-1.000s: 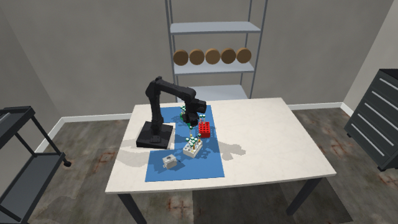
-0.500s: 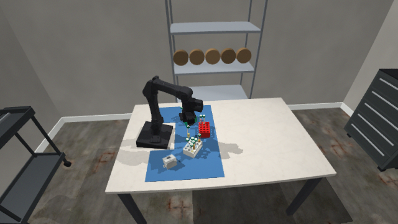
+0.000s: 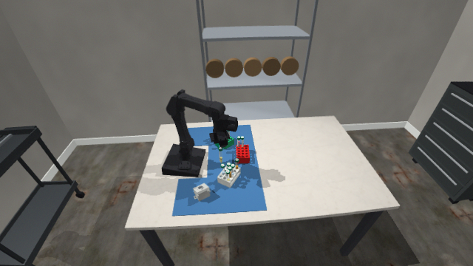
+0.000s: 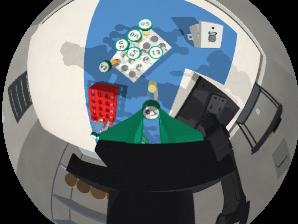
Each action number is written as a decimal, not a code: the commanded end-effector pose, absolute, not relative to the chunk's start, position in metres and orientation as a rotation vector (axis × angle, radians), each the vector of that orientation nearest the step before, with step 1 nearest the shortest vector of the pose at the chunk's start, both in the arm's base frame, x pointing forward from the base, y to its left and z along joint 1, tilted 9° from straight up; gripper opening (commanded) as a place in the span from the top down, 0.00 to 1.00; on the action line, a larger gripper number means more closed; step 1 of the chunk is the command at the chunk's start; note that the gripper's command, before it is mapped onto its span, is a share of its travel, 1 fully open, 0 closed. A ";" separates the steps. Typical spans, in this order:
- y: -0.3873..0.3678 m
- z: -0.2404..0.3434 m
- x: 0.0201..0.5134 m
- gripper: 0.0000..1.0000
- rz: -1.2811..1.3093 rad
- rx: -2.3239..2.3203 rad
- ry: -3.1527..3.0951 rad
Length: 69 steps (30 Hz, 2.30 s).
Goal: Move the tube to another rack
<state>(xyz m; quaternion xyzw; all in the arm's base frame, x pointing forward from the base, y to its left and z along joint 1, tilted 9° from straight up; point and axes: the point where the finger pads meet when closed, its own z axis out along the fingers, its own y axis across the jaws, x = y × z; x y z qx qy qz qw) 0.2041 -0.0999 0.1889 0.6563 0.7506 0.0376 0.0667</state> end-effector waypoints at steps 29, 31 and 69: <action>-0.027 0.198 0.249 1.00 0.120 1.967 2.248; -0.021 0.199 0.252 1.00 0.120 1.967 2.248; 0.003 0.201 0.268 1.00 0.011 0.789 2.863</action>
